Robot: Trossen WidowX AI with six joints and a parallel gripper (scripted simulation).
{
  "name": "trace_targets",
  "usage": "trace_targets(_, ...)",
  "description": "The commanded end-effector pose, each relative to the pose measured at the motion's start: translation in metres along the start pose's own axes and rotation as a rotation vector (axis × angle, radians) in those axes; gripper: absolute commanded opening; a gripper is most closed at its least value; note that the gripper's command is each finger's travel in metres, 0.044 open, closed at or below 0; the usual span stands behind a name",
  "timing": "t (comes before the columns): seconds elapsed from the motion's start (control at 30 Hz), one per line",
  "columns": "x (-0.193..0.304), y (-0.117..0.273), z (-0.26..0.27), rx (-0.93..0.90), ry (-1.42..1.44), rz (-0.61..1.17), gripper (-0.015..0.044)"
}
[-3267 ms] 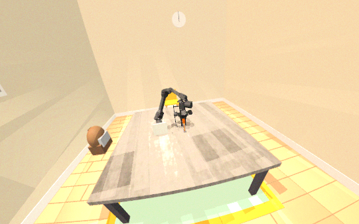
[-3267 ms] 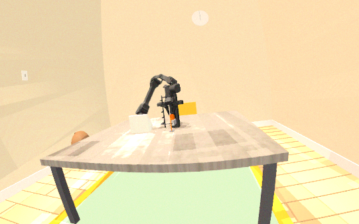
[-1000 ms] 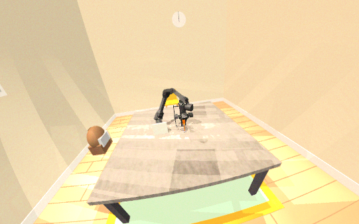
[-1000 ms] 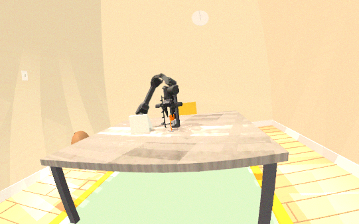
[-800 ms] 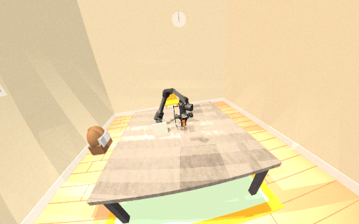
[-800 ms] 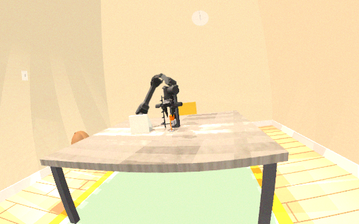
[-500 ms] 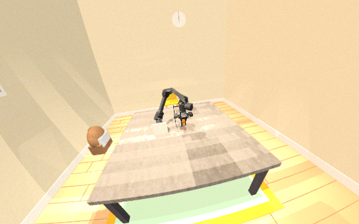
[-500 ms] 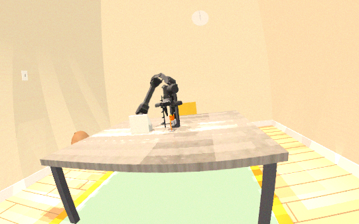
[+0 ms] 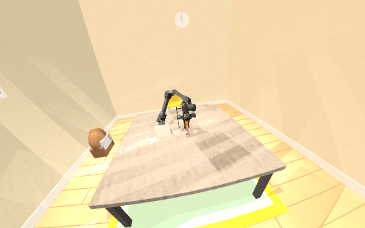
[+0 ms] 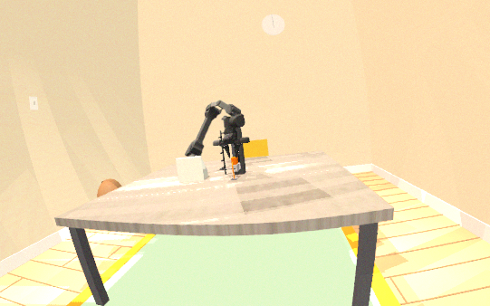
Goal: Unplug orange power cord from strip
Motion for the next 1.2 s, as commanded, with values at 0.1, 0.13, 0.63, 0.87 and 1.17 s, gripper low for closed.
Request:
trace_targets(0.1,0.011,0.001,-0.003,-0.003,-0.003,0.003,0.0160)
trace_targets(0.13,0.013,0.001,-0.003,-0.003,-0.003,0.003,0.0160)
trace_targets(0.63,0.015,-0.011,-0.003,-0.003,-0.003,0.003,0.0160)
trace_targets(0.87,0.015,-0.009,-0.003,-0.001,0.002,0.000,0.0035)
trace_targets(1.17,0.013,-0.009,-0.002,-0.002,0.002,0.000,0.0000)
Point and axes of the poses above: the point midway between the two fingers, 35 mm back from their tips, its own y axis back along the fingers, its own z axis across the jaws, x = y × z, the point moved 9 cm from there along y, back along the fingers, and after that the axes turned 11 degrees about -y, right-handed, at the moved point
